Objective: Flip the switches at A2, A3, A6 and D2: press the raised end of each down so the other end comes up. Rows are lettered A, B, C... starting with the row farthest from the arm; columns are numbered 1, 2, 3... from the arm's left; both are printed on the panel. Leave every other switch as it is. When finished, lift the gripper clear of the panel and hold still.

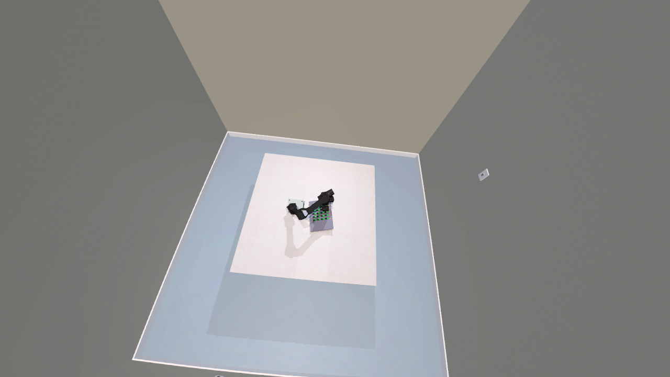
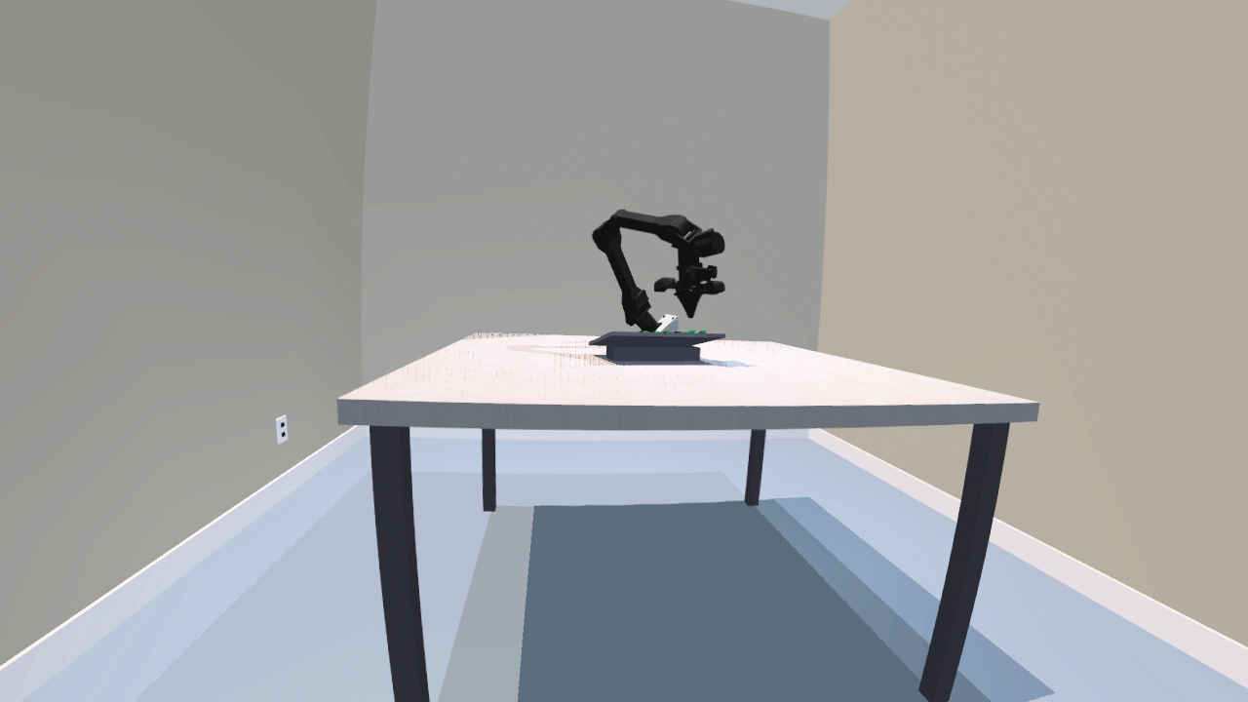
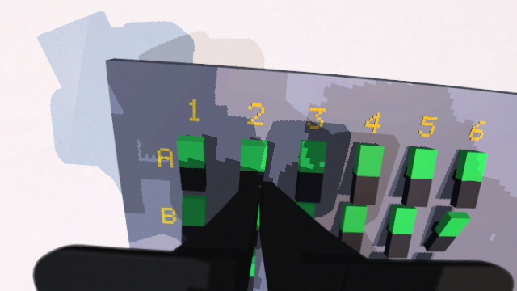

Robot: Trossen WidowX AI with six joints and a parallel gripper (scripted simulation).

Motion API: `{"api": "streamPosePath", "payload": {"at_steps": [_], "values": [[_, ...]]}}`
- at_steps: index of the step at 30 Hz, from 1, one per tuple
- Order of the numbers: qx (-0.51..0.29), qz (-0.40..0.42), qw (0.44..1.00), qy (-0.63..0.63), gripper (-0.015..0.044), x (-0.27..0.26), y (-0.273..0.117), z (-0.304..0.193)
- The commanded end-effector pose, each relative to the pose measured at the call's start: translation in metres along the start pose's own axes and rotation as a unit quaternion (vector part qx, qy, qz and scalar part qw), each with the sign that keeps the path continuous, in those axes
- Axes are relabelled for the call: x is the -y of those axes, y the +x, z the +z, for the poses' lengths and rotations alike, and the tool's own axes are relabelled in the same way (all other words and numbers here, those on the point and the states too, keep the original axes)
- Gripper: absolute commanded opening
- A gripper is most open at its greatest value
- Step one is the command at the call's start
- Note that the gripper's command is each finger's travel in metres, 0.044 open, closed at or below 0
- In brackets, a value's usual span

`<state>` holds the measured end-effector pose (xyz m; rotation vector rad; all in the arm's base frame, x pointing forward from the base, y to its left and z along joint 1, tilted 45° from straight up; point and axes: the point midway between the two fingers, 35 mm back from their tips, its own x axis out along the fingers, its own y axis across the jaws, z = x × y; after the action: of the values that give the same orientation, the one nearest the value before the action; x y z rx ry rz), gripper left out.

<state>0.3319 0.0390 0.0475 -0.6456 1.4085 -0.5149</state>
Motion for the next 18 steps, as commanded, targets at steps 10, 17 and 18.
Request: {"api": "streamPosePath", "payload": {"at_steps": [10,17,18], "values": [[-0.003,-0.001,1.000,-0.005,0.0000,-0.001,0.020,0.000],[-0.003,-0.002,1.000,-0.005,0.0000,-0.001,0.030,0.000],[-0.003,-0.002,1.000,-0.005,0.0000,-0.001,0.031,0.000]]}}
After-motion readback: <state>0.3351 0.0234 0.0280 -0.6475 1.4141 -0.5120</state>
